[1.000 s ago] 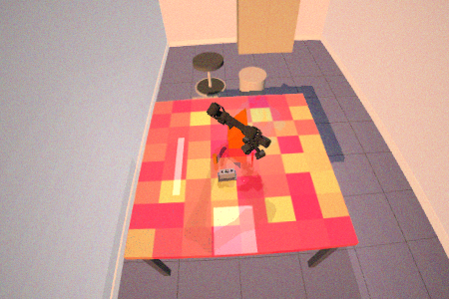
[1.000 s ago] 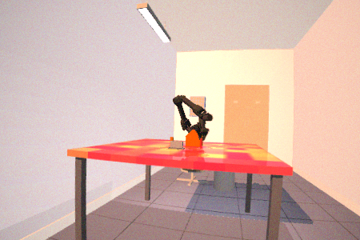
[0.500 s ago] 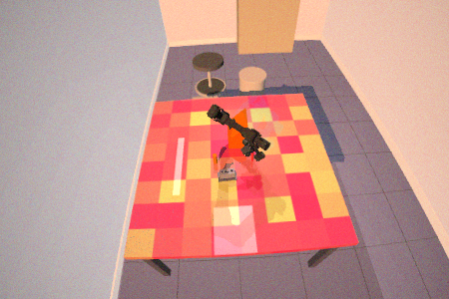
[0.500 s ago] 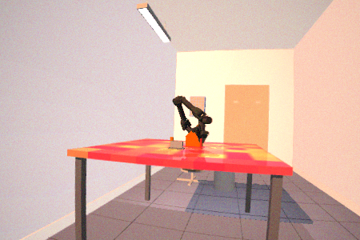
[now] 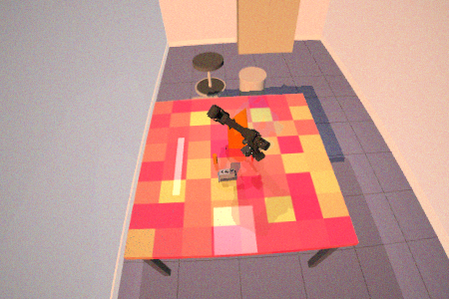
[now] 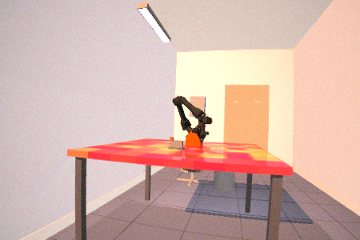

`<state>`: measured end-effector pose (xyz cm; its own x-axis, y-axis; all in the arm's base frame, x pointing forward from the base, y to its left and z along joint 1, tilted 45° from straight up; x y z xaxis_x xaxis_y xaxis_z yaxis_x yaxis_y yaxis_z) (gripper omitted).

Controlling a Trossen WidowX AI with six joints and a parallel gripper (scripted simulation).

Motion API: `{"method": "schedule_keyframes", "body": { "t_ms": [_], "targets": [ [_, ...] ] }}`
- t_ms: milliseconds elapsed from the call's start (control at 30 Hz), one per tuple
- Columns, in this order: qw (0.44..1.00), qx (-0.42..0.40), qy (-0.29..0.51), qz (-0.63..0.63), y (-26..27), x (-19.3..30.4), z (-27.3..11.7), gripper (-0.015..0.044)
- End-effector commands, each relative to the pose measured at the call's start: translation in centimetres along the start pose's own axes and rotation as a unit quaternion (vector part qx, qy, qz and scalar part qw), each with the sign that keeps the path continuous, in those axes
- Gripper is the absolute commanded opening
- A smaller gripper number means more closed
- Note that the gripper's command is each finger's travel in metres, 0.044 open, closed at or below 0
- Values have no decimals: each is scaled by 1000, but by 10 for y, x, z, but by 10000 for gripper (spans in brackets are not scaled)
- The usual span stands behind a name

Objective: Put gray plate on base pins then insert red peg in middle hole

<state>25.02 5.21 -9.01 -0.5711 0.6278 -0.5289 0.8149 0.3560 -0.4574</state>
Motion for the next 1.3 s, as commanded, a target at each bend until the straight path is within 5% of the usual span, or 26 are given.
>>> {"method": "schedule_keyframes", "body": {
  "t_ms": [0,400,1267],
  "targets": [
    [1000,1,-2,-4,-1,0,1,0],
    [1000,1,-1,-4,0,0,-6,0],
    [1000,0,0,-5,4,1,-87,0]
  ]
}}
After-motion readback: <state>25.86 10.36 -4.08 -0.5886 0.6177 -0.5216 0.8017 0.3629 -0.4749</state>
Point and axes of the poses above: the point midway between the two fingers, 35 mm back from their tips, its own z axis out along the fingers, its own y axis across the jaws, x = y × z, the point moved 4 cm from there along -z, back along the fingers, and after that the axes turned 13 degrees about -z, right-handed, at the moved point
